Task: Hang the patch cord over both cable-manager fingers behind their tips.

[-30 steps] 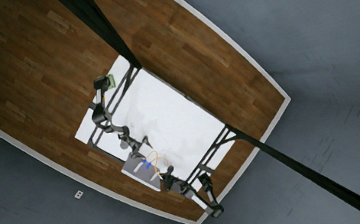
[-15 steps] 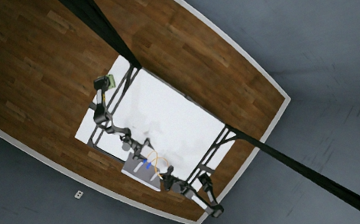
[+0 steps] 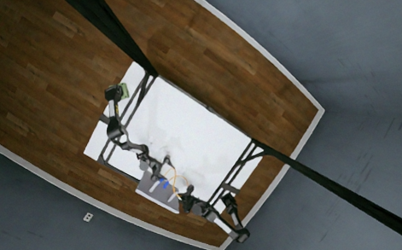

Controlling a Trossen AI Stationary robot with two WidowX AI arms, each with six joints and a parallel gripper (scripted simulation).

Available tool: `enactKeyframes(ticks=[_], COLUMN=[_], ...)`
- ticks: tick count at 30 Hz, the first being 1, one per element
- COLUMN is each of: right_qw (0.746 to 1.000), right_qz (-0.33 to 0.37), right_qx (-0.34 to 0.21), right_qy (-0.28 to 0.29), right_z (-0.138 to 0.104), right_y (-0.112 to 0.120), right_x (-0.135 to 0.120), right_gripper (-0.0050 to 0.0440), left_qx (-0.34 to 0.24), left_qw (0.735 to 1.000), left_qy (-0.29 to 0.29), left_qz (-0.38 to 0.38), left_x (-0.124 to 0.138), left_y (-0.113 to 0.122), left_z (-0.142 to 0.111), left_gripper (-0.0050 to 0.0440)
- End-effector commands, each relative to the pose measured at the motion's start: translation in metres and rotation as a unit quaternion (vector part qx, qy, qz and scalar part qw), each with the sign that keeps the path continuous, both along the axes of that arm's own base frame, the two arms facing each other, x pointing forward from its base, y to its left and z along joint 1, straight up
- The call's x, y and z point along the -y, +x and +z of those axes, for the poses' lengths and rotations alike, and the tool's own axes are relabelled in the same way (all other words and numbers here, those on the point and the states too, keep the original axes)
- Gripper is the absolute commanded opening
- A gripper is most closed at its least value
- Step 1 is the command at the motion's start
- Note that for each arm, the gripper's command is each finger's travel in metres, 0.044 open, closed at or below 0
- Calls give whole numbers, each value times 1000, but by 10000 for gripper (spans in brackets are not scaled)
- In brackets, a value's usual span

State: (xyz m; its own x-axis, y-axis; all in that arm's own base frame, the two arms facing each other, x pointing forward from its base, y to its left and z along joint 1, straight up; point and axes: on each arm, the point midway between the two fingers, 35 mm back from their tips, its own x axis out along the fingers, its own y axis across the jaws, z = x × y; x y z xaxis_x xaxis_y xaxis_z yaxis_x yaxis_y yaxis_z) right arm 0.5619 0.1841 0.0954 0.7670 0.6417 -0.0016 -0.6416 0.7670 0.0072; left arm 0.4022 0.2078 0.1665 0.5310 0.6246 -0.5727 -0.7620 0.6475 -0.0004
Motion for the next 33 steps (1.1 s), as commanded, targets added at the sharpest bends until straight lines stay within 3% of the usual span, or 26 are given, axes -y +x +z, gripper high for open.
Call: enactKeyframes(ticks=[1, 33], right_qw=[1000, 1000], right_qz=[0, -1], right_qx=[14, 17], right_qy=[5, 3], right_z=[16, 16], right_y=[9, 37], right_x=[-7, -32], right_gripper=[440, 440], left_qx=[15, 15], left_qw=[1000, 1000], left_qy=[5, 5], left_qz=[0, 0], left_x=[-1, -1], left_y=[1, 1], left_z=[13, 13], left_gripper=[25, 25])
